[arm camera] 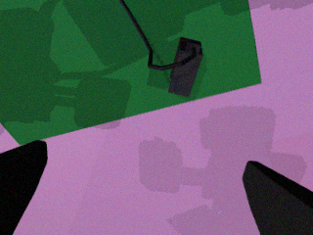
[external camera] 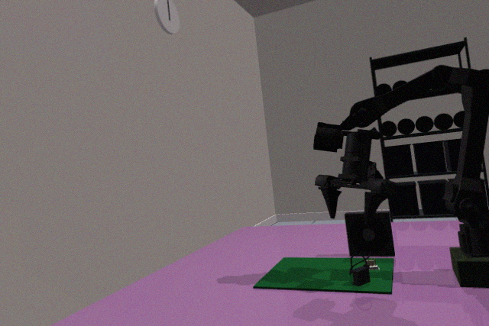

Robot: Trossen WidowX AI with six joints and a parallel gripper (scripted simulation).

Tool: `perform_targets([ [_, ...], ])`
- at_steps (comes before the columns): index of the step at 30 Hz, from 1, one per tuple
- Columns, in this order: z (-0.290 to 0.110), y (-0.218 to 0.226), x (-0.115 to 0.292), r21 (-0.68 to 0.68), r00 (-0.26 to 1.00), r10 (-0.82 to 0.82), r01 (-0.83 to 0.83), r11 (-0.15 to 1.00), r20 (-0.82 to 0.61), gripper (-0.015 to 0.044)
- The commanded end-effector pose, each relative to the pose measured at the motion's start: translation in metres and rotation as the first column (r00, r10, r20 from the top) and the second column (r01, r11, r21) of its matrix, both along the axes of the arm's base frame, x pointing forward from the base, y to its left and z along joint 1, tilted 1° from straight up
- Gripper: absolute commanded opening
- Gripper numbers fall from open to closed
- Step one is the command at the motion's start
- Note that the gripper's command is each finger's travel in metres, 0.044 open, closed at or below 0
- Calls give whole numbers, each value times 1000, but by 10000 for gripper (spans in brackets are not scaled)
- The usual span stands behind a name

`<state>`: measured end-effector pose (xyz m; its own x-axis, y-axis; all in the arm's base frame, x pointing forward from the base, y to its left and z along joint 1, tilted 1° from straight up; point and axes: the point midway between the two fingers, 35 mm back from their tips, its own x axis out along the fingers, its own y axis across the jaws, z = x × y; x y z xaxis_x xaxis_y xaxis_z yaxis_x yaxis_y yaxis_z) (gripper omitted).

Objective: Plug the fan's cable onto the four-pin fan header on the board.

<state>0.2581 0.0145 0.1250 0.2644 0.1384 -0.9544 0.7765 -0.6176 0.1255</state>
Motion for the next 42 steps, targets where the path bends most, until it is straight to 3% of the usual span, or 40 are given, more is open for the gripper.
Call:
perform_targets([
  [1,-13,8,-13,34,993,-70,74,997,-96,440],
  [8,-16,8,-12,34,993,-70,74,997,-96,440],
  [16,-75,7,-11,34,993,-71,74,997,-96,440],
  [42,-110,6,-10,34,993,-71,74,997,-96,440],
])
